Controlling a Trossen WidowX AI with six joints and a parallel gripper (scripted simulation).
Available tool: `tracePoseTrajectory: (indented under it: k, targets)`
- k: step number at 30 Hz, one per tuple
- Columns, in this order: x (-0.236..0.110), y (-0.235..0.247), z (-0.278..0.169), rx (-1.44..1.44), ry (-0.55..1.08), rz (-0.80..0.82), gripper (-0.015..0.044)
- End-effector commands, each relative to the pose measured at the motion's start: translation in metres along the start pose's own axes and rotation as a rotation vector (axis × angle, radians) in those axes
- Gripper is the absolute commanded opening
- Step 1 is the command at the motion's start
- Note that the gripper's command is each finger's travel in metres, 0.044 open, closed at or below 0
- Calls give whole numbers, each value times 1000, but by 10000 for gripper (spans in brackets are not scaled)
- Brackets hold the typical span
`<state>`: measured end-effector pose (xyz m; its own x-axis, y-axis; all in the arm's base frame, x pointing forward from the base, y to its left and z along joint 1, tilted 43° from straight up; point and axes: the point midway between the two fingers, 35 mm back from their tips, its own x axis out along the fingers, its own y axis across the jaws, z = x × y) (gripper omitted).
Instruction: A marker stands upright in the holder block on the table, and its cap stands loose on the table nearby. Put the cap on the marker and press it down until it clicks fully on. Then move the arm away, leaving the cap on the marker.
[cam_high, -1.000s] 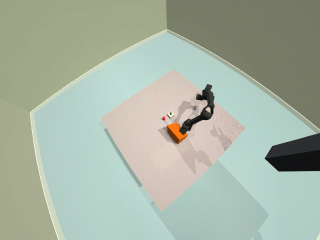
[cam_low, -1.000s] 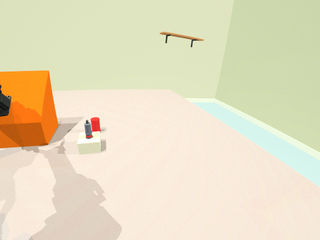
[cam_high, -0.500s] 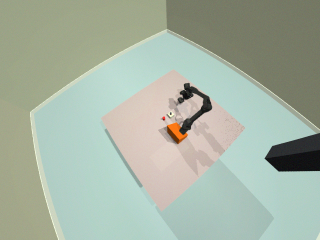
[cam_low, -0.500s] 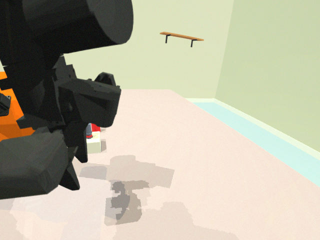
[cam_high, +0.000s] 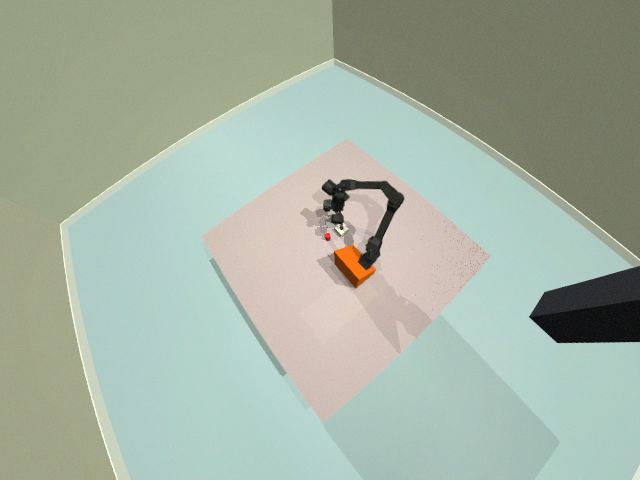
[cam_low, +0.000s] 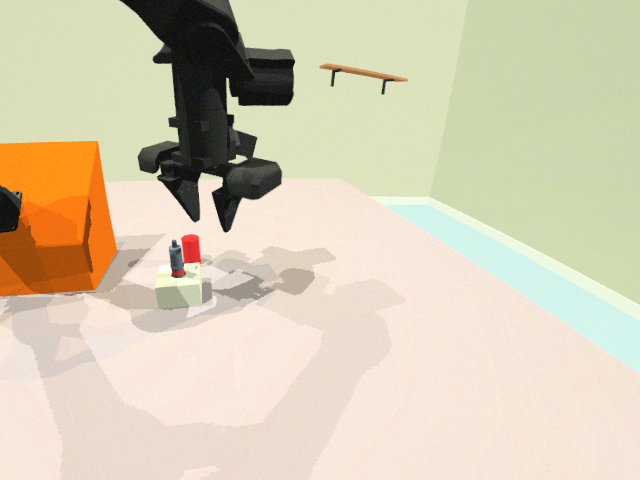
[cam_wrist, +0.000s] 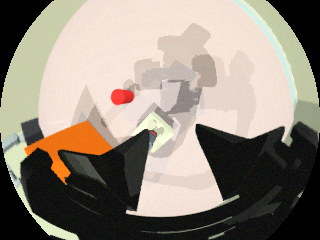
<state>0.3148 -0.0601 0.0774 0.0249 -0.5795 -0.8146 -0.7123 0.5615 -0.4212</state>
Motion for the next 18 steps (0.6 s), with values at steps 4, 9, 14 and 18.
tracePoseTrajectory:
  k: [4,9,14,18]
  targets:
    - [5,78,50,-513,110,4,248]
    - [6,94,56,-621,140,-5,248]
    - [5,95,55,-621,140,-5,248]
    - [17,94,54,-621,139,-6,248]
